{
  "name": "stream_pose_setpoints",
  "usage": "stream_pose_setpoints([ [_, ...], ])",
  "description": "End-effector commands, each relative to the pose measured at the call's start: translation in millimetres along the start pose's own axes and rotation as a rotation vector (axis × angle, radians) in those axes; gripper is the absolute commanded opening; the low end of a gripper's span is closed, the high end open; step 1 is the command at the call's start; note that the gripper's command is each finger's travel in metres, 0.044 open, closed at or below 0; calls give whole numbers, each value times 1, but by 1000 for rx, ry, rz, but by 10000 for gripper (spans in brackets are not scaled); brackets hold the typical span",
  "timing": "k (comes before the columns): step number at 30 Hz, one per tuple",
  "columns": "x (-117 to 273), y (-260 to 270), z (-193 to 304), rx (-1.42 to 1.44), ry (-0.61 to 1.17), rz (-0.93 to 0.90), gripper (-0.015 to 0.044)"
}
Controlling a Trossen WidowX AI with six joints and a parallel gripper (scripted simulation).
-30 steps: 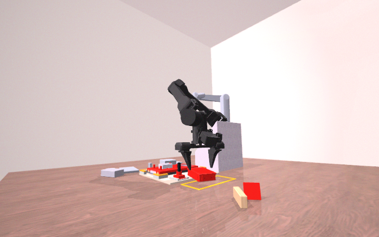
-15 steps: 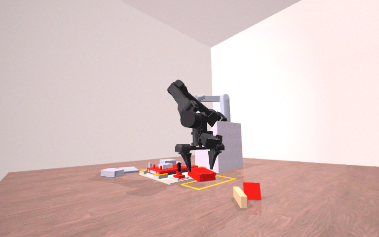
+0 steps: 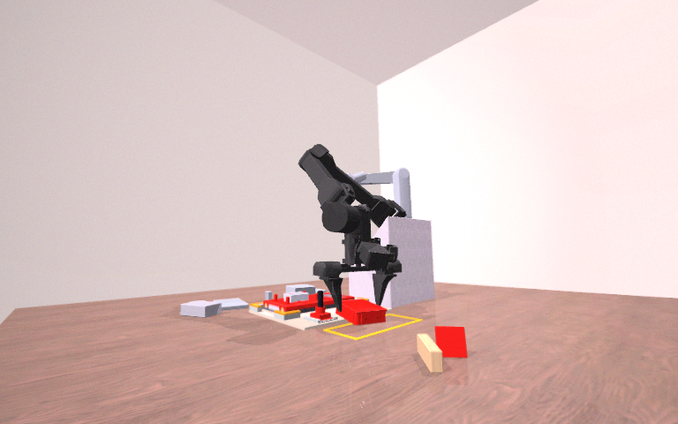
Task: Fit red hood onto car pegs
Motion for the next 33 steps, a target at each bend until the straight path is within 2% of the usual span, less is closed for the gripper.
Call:
stream_pose_setpoints([
  [1,-2,0,0,6,4,2,440],
  [12,-7,0,1,6,4,2,440],
  [16,-6,0,0,0,1,0,335],
  [25,-6,0,0,0,1,0,275],
  [33,5,0,0,1,0,-1,65],
])
Point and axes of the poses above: the point midway between the two fingers, 35 mm back from their tips, its own x axis back along the fingers, its own y axis across the jaws, z = x × y, the point moved 1 cm from there along x, back along the fingers, and after that the axes turned 9 degrees about x, right-handed, at the moved point
